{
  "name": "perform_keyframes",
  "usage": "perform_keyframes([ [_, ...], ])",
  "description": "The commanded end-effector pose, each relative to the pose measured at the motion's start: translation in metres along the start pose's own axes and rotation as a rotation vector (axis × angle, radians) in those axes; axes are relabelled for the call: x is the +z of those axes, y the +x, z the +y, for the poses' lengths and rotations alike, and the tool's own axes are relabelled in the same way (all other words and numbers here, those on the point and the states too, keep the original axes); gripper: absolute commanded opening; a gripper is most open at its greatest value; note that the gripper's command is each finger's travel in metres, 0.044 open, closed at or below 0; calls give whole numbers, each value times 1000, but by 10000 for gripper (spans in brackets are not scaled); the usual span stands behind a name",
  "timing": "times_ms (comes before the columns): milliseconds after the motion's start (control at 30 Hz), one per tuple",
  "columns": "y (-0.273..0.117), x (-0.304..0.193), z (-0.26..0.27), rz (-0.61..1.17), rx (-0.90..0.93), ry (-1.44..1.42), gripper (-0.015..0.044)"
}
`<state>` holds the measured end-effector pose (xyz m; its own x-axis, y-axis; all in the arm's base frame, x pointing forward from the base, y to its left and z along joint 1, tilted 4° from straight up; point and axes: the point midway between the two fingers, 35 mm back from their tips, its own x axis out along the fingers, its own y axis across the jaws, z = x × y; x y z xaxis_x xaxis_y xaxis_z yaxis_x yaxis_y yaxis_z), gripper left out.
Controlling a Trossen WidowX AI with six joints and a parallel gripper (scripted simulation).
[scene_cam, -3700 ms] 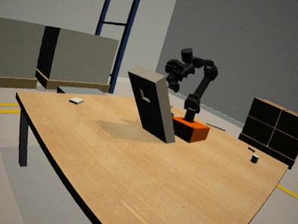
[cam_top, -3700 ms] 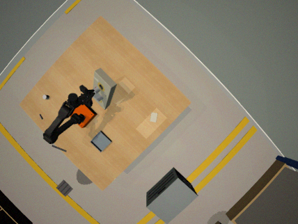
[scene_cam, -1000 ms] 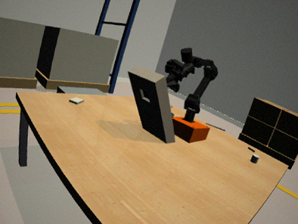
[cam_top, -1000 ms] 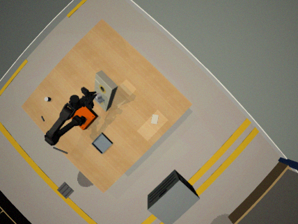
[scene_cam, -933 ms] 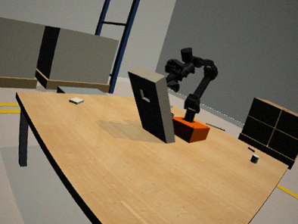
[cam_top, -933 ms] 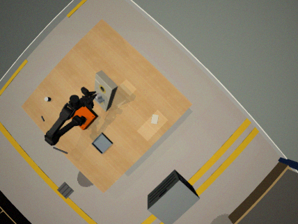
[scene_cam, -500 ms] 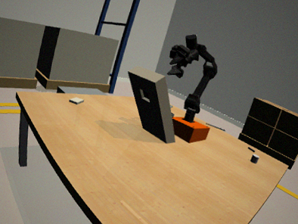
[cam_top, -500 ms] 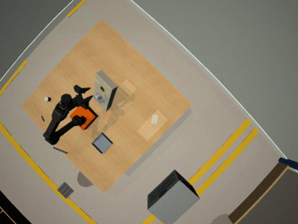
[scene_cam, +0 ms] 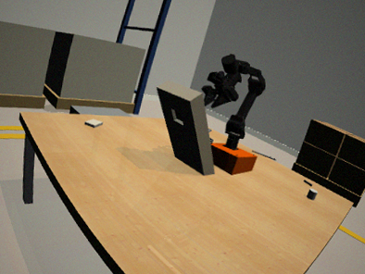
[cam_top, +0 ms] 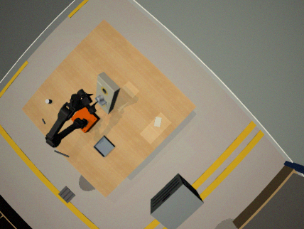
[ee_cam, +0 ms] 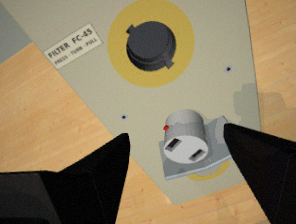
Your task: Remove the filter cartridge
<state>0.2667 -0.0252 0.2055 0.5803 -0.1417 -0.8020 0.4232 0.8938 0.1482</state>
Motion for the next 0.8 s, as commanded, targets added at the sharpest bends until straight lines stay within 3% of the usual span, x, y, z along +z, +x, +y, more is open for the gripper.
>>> perform_keyframes([
  [0,20,-34,-10,138,-29,-340,305],
  [767,47,-36,-10,136,-29,-340,305],
])
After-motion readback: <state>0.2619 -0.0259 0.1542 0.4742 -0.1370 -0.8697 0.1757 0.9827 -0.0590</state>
